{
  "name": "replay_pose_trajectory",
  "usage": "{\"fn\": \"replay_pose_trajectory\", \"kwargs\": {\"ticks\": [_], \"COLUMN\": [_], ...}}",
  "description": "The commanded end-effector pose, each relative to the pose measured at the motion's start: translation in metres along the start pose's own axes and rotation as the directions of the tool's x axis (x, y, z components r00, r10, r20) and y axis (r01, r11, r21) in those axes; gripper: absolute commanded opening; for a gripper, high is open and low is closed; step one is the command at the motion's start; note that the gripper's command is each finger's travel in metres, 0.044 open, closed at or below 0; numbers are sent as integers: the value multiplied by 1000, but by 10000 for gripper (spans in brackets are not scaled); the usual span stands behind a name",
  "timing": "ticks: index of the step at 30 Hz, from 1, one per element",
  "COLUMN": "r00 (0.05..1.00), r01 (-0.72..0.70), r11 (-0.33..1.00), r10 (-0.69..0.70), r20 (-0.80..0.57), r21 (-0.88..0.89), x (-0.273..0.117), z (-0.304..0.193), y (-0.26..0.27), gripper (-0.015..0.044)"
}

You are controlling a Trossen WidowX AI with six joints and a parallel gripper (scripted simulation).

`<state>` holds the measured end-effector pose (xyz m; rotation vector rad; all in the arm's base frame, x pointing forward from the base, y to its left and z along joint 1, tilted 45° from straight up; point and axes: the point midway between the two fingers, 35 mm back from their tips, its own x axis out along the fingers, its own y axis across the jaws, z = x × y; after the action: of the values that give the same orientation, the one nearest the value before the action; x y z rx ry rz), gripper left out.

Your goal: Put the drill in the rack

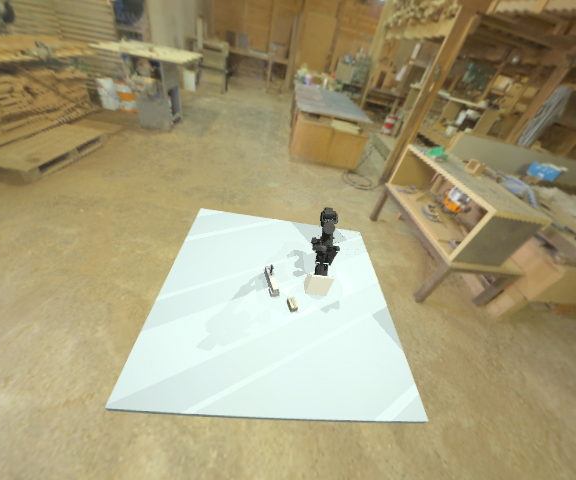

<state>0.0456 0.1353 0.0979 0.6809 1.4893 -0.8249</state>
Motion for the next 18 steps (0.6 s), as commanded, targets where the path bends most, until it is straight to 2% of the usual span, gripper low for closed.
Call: {"fn": "replay_pose_trajectory", "kwargs": {"ticks": [1, 9, 12, 15, 18], "r00": [1000, 1000, 996, 980, 955], "r01": [0, -2, -7, 45, 149], "r11": [1000, 1000, 992, 963, 908], "r10": [0, 2, 18, 9, -29], "r20": [0, 6, 88, 196, 296], "r21": [0, -8, -123, -267, -390], "x": [0, 0, 0, 1, 4], "z": [0, 1, 21, 54, 93], "y": [0, 2, 30, 61, 84], "gripper": [374, 164, 85, 6, 0]}}
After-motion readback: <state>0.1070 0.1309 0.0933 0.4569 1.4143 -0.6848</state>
